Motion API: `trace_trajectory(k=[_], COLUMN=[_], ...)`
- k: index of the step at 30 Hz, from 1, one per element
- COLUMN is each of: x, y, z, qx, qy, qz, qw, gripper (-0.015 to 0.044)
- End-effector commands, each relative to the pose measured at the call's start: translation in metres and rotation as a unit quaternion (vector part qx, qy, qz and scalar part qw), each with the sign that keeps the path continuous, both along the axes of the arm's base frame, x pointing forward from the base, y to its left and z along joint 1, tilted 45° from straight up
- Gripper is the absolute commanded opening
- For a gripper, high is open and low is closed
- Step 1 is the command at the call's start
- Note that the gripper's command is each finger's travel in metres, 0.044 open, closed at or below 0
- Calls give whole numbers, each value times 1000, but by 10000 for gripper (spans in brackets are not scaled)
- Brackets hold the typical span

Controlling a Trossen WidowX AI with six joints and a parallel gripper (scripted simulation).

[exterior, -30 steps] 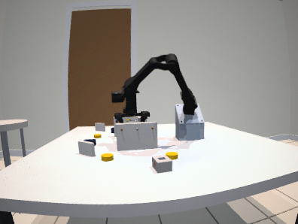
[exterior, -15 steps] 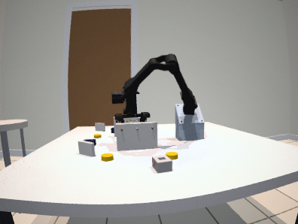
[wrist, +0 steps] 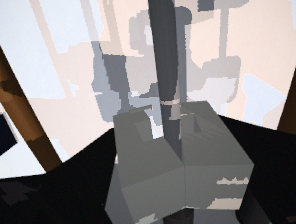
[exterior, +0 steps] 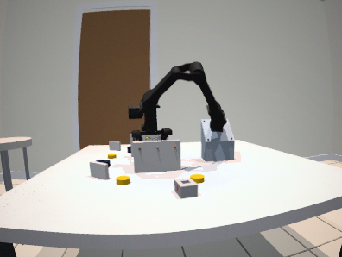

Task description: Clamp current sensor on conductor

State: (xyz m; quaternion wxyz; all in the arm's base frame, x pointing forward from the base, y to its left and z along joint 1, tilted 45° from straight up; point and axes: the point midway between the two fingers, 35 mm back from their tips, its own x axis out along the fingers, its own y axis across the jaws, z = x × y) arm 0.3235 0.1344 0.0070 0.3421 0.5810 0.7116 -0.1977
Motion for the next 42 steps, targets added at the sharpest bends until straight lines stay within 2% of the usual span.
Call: trace_trajectory(k=[1,7,42], x=[1,1,1], y=[0,0,0], z=[0,0,0], qx=[0,0,0], qy=[-1,-1,-1], qz=[0,0,0], qw=[1000,1000,1000], gripper=[155,0,0])
